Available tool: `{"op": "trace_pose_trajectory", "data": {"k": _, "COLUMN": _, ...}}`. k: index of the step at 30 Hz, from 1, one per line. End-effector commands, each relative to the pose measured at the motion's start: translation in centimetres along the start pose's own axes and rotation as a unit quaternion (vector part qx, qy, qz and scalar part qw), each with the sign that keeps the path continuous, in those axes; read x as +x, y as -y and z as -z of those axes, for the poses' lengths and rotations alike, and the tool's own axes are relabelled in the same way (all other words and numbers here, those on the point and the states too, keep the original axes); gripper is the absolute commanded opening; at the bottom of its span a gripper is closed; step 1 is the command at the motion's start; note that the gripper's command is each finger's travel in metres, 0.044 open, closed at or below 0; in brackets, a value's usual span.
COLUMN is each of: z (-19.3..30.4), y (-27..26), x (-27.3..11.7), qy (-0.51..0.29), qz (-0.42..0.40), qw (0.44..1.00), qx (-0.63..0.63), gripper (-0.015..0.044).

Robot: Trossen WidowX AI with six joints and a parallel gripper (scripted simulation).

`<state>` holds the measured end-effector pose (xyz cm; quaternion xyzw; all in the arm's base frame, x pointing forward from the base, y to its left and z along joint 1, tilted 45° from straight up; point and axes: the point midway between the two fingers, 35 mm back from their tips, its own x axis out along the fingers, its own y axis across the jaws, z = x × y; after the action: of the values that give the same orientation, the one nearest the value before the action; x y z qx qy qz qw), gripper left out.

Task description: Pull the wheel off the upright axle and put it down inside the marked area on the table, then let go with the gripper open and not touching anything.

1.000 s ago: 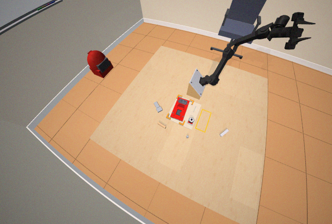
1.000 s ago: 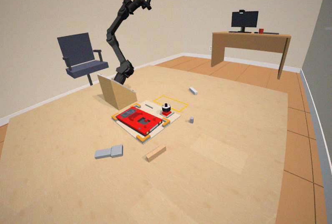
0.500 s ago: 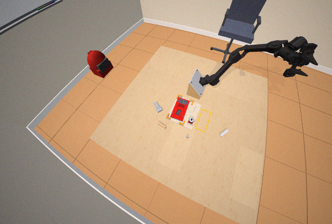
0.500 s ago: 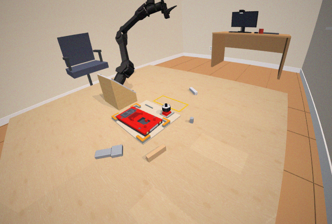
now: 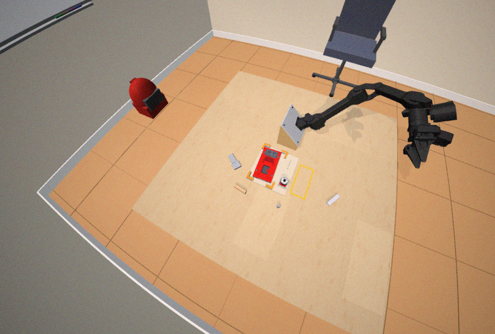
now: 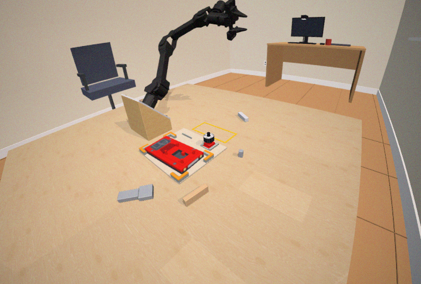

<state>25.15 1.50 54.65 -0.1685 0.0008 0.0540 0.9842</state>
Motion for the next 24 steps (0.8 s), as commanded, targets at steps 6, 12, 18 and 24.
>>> {"op": "trace_pose_trajectory", "data": {"k": 6, "z": 11.2, "y": -0.2, "x": 9.1, "qy": -0.176, "qz": -0.027, "qw": 0.964, "qx": 0.196, "gripper": 0.0300}}
{"op": "trace_pose_trajectory", "data": {"k": 12, "z": 19.2, "y": -1.2, "x": 12.5, "qy": -0.294, "qz": -0.034, "qw": 0.893, "qx": 0.338, "gripper": 0.0300}}
{"op": "trace_pose_trajectory", "data": {"k": 18, "z": 27.6, "y": -2.3, "x": 14.2, "qy": -0.408, "qz": -0.012, "qw": 0.773, "qx": 0.485, "gripper": 0.0300}}
{"op": "trace_pose_trajectory", "data": {"k": 24, "z": 36.0, "y": -3.9, "x": 13.9, "qy": -0.508, "qz": 0.040, "qw": 0.590, "qx": 0.626, "gripper": 0.0300}}
